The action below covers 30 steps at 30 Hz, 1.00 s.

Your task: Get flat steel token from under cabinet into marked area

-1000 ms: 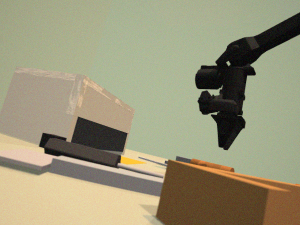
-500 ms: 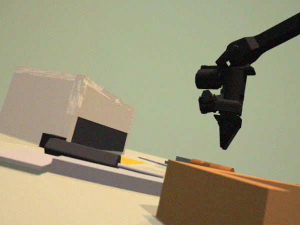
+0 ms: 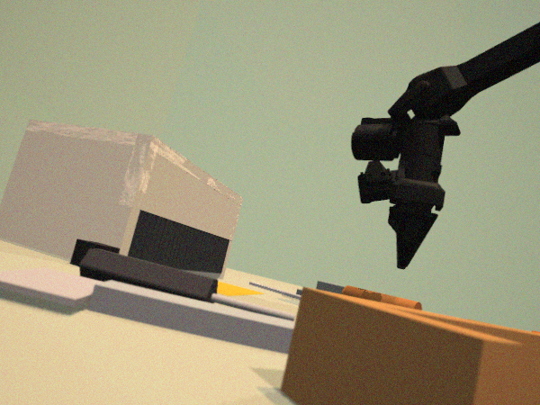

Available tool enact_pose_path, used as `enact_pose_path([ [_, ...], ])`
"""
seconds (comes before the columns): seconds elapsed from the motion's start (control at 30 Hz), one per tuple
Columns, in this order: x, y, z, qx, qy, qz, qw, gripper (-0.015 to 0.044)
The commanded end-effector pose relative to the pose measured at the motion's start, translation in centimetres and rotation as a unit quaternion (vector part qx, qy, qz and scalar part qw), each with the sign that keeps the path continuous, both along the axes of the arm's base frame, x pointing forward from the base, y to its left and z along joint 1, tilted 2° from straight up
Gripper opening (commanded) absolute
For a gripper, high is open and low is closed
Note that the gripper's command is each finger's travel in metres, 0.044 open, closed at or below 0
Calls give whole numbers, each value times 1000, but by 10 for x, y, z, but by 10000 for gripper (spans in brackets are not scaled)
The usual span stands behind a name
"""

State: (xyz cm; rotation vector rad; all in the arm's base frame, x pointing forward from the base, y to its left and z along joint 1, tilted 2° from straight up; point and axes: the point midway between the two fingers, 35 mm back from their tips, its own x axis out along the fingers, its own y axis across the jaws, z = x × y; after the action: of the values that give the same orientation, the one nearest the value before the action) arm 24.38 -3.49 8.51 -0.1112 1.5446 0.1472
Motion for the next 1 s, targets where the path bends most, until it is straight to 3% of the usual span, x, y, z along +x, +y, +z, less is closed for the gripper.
enact_pose_path([
  [0.0, 0, 0, 0, -1, 0, 18, 1000, 270],
  [0.97, 0, 0, 0, -4, -3, 132, 991, 270],
])
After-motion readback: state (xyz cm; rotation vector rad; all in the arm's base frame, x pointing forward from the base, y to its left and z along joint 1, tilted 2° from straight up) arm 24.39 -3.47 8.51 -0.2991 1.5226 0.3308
